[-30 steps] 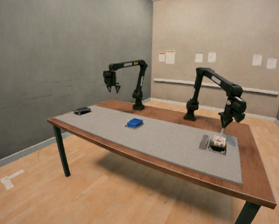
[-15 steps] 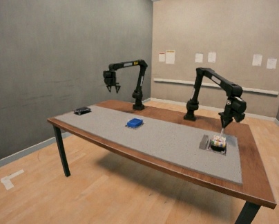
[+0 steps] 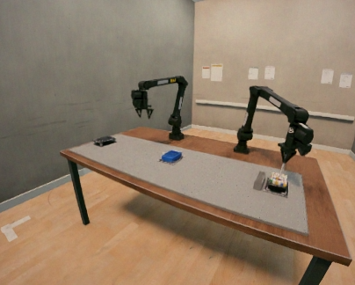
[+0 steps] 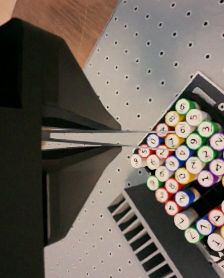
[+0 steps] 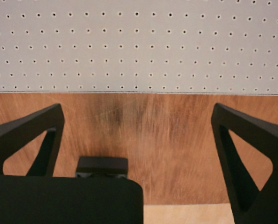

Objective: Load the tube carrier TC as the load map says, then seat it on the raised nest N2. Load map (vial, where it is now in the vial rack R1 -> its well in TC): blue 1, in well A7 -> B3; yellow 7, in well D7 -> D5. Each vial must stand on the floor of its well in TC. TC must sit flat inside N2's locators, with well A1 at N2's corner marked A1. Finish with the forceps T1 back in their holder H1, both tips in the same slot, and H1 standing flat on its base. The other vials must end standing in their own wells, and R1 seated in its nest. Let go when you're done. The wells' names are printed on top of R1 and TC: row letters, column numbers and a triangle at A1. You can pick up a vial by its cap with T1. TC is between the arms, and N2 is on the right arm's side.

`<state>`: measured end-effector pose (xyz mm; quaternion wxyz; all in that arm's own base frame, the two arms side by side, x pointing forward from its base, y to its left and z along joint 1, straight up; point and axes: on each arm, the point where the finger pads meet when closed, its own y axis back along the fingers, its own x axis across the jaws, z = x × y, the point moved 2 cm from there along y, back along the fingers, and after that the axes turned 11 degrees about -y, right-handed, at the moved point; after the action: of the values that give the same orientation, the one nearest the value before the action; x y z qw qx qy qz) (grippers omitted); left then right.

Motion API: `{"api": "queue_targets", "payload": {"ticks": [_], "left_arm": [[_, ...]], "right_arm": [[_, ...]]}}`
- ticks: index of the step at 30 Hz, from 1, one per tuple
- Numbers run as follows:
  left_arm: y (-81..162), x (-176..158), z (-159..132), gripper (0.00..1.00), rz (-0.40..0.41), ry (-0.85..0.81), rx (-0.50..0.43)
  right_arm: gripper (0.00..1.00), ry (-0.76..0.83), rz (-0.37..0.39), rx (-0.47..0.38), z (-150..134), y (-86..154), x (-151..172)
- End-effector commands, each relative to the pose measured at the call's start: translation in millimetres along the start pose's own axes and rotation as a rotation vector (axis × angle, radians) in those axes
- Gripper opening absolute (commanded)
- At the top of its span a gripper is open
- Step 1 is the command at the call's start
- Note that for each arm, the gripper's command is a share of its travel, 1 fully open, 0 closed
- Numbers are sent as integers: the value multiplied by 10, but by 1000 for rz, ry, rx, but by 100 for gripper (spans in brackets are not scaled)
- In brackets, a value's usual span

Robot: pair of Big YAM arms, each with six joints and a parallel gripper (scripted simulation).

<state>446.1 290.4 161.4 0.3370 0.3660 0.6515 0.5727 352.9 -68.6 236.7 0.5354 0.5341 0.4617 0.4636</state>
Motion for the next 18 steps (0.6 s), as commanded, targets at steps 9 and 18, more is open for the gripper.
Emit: {"api": "queue_targets", "payload": {"ticks": [9,18], "left_arm": [[-108,-77,-34,11,2,-19,34],[-108,-77,-44,11,2,-19,38]], "right_arm": [[100,-13,-2,-33,79,121,3],[100,-13,-2,-33,79,121,3]]}}
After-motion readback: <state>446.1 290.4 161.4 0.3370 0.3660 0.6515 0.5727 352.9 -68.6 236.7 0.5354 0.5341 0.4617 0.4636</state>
